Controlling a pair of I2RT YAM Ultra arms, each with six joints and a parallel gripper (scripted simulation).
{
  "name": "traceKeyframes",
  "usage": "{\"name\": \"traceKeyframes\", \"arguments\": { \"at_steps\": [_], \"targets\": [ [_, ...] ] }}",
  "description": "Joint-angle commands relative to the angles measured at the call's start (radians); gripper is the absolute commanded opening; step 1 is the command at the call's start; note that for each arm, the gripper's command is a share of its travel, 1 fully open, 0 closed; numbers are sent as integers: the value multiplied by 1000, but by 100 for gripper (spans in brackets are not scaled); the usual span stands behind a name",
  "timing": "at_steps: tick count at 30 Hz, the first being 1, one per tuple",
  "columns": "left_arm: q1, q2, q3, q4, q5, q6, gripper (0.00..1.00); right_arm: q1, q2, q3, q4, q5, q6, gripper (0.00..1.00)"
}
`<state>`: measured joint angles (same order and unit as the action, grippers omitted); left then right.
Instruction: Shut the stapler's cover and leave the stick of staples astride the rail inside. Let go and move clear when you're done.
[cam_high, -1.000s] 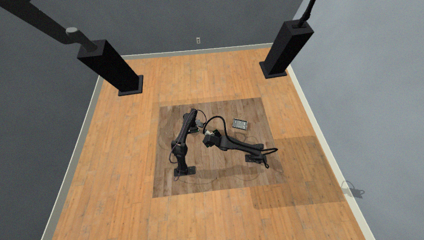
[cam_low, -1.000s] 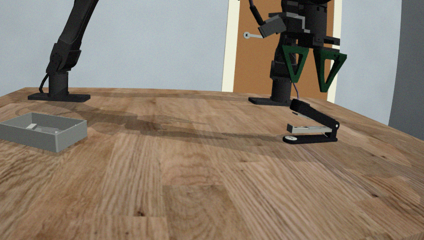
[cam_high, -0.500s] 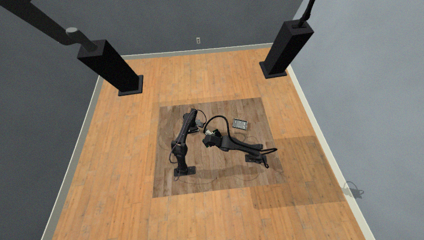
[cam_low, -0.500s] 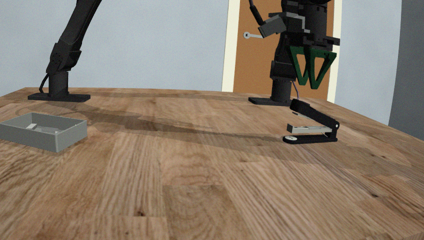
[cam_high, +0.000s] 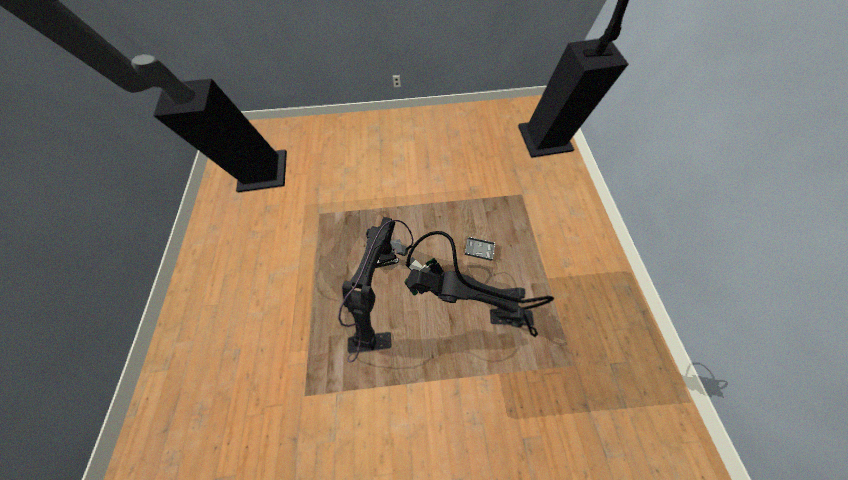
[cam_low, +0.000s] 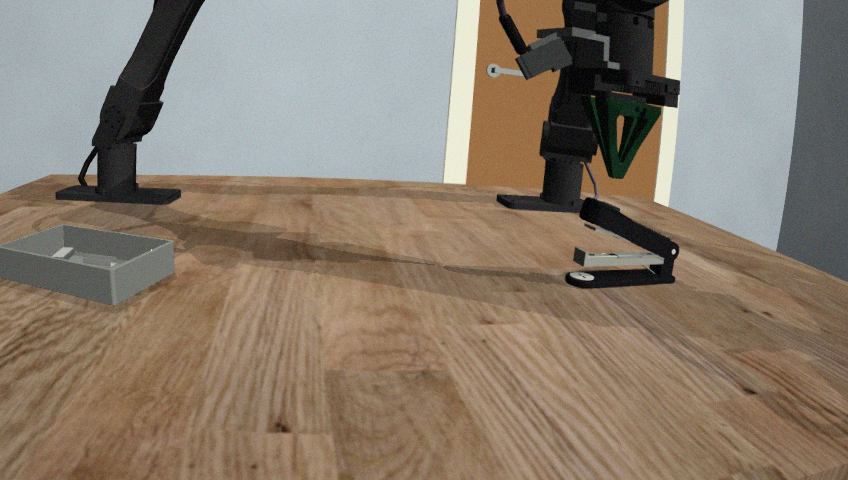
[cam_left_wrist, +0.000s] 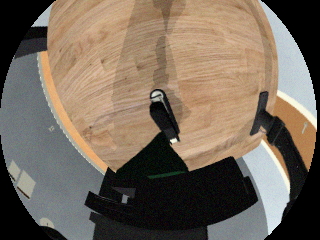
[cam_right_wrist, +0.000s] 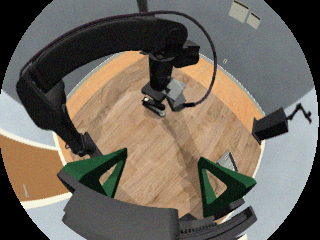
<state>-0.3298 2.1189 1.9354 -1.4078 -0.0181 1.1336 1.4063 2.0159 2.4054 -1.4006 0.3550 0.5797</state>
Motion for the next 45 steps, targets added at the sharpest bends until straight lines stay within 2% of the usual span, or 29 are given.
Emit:
{"name": "traceKeyframes", "arguments": {
  "at_steps": [1,12,45],
  "targets": [
    [5,-37,-23,28,18,4,0,3,-12,34,-12,15,12,100],
    [-4,-27,-80,87,18,-6,0,3,-12,34,-12,15,12,100],
    [-4,-25,-141,150,18,-6,0,3,-12,34,-12,15,12,100]
  ]
}}
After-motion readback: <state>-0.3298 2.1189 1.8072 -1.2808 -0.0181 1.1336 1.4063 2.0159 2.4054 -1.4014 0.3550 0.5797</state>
